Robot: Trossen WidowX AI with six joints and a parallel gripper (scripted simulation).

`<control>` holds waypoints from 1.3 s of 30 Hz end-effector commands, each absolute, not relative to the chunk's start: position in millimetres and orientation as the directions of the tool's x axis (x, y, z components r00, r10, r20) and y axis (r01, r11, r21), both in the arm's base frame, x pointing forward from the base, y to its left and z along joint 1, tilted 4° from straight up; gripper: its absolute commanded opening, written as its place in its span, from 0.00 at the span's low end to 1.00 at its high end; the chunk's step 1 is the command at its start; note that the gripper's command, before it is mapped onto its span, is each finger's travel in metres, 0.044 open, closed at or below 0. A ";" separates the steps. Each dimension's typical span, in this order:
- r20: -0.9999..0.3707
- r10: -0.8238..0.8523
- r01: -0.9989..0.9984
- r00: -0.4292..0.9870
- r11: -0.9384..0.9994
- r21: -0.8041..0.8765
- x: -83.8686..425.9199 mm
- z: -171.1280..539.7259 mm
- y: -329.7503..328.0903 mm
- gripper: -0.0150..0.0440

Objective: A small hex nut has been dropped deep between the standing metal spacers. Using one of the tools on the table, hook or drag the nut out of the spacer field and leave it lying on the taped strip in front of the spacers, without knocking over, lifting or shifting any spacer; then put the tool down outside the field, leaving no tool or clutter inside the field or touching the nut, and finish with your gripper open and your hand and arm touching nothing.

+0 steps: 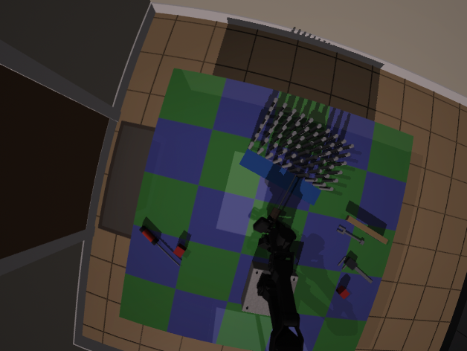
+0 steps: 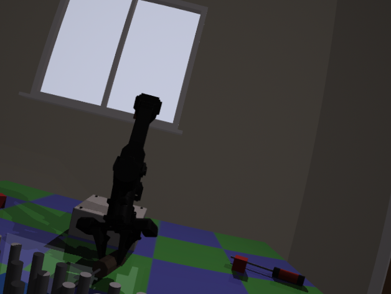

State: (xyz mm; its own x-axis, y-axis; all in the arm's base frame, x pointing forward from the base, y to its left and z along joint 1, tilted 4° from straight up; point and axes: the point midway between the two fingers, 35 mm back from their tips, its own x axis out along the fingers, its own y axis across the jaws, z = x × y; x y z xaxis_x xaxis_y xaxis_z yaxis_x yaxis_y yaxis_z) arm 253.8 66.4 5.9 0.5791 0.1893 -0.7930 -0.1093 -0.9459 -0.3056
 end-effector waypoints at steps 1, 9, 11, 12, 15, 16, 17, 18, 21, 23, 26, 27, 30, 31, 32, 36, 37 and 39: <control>-0.784 0.196 -0.097 0.589 -0.946 -0.309 259.5 9.6 67.5 0.25; -0.784 0.196 -0.097 0.589 -0.946 -0.309 264.1 10.2 66.9 0.25; -0.784 0.196 -0.097 0.589 -0.946 -0.309 265.3 10.4 66.8 0.25; -0.784 0.196 -0.097 0.589 -0.946 -0.309 265.9 10.5 66.7 0.25; -0.784 0.196 -0.097 0.590 -0.946 -0.309 267.7 10.7 66.5 0.25; -0.784 0.196 -0.097 0.590 -0.946 -0.309 268.3 10.8 66.4 0.25; -0.784 0.196 -0.097 0.590 -0.946 -0.309 268.9 10.9 66.3 0.25; -0.784 0.196 -0.097 0.590 -0.946 -0.309 269.5 11.0 66.3 0.25; -0.783 0.196 -0.097 0.590 -0.946 -0.309 271.2 11.2 66.0 0.25; -0.783 0.195 -0.097 0.590 -0.946 -0.309 272.4 11.3 65.9 0.25; -0.783 0.195 -0.097 0.590 -0.946 -0.309 274.3 11.6 65.6 0.25; -0.783 0.195 -0.097 0.590 -0.946 -0.309 274.9 11.7 65.6 0.25; -0.783 0.195 -0.097 0.590 -0.946 -0.309 276.7 11.9 65.3 0.25; -0.783 0.195 -0.097 0.590 -0.946 -0.309 277.4 12.0 65.2 0.25; -0.783 0.195 -0.097 0.590 -0.946 -0.309 278.0 12.1 65.2 0.25; -0.783 0.195 -0.096 0.591 -0.946 -0.309 280.5 12.4 64.8 0.25; -0.783 0.195 -0.096 0.591 -0.946 -0.309 281.1 12.4 64.8 0.25; -0.783 0.195 -0.096 0.591 -0.946 -0.309 282.4 12.6 64.6 0.25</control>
